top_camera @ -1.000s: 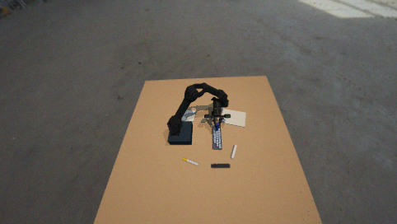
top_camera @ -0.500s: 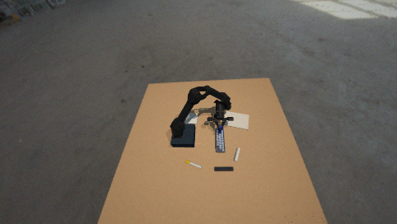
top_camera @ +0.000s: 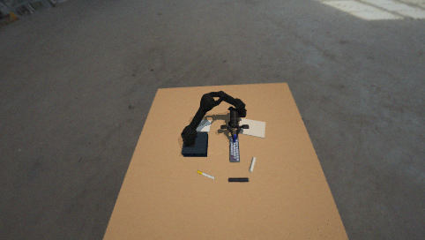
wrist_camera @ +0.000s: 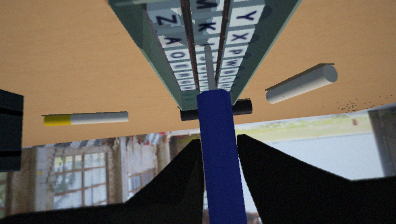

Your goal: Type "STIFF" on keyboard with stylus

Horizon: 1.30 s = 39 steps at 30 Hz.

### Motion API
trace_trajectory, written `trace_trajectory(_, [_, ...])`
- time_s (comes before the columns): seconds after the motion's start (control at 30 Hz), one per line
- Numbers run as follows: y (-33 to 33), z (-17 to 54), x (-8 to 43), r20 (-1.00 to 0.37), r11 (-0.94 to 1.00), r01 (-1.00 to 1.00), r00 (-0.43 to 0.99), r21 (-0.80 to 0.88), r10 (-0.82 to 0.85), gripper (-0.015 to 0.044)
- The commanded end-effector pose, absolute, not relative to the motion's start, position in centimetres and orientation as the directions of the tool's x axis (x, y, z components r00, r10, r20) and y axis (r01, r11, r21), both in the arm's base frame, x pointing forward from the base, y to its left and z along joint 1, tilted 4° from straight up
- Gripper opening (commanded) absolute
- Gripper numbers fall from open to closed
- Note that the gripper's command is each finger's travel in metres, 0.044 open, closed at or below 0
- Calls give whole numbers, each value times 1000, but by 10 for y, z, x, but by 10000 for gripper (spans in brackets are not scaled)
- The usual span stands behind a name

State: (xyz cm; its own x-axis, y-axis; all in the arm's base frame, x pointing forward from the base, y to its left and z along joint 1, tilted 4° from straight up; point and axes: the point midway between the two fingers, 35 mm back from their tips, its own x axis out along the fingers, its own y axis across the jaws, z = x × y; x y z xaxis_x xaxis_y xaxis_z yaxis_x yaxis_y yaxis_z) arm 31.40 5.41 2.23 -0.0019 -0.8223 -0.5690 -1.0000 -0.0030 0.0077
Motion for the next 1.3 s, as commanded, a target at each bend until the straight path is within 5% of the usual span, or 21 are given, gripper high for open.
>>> trace_trajectory(0.0, [54,19,313,-570,1,-1000,-6,9,-822,81])
trace_trajectory(1.03, [52,53,314,-570,2,-1000,-5,5,-822,84])
trace_trajectory(1.27, [51,53,314,-570,2,-1000,-4,5,-822,18])
